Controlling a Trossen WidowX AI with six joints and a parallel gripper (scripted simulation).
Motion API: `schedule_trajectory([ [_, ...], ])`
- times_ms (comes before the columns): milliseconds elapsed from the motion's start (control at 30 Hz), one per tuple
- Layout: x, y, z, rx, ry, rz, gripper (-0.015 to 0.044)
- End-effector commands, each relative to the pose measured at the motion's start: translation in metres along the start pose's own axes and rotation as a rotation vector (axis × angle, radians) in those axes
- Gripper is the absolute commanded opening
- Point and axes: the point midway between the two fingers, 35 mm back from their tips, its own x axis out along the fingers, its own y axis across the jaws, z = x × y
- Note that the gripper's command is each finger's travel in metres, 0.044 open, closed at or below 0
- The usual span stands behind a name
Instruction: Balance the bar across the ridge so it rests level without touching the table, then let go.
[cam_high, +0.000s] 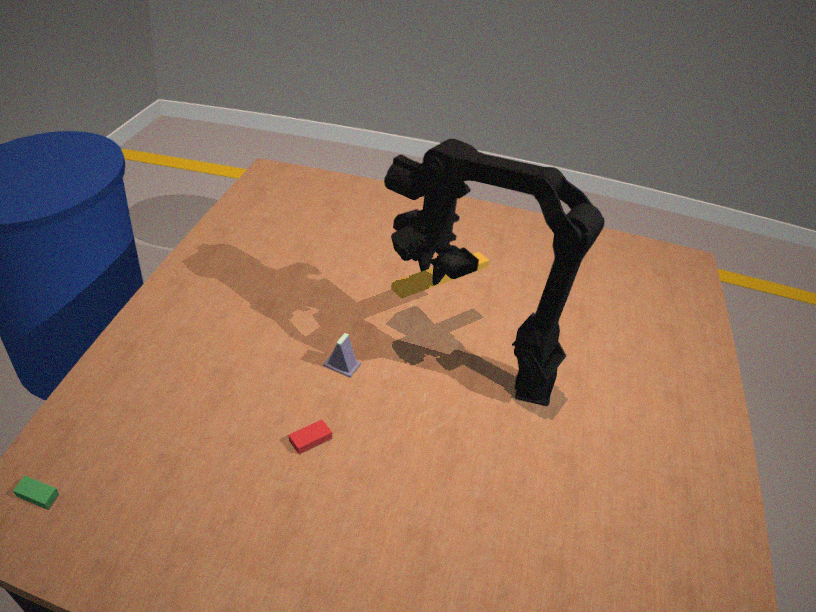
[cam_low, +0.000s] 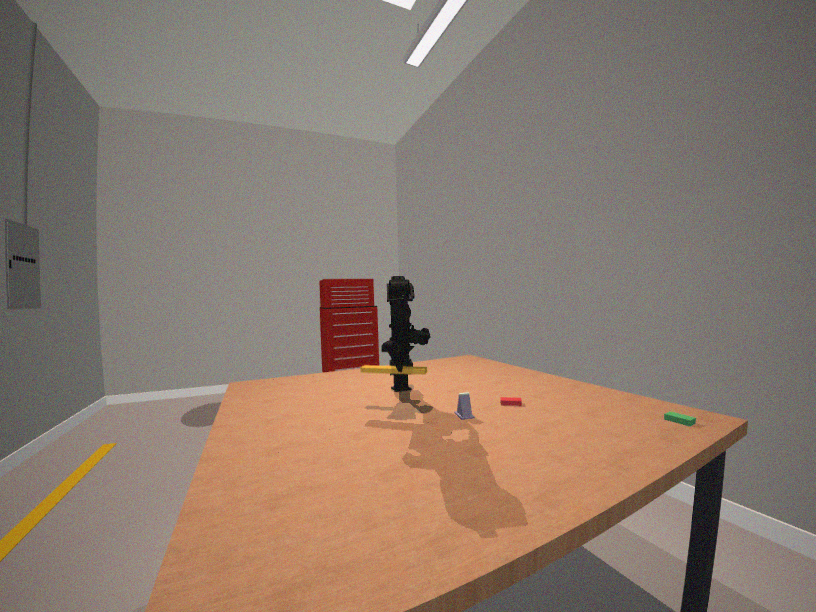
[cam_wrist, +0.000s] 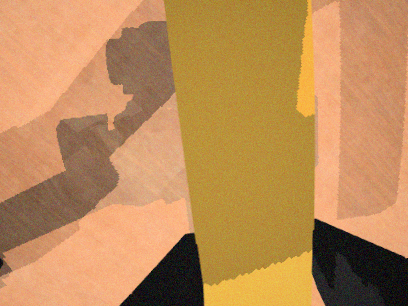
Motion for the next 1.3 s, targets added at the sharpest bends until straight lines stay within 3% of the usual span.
schedule_trajectory([
  [0, -0.002, -0.006, 0.012, 0.07, 0.003, -0.001, 0.0],
  [1267, -0.006, -0.025, 0.141, 0.716, -0.007, 0.001, 0.0],
])
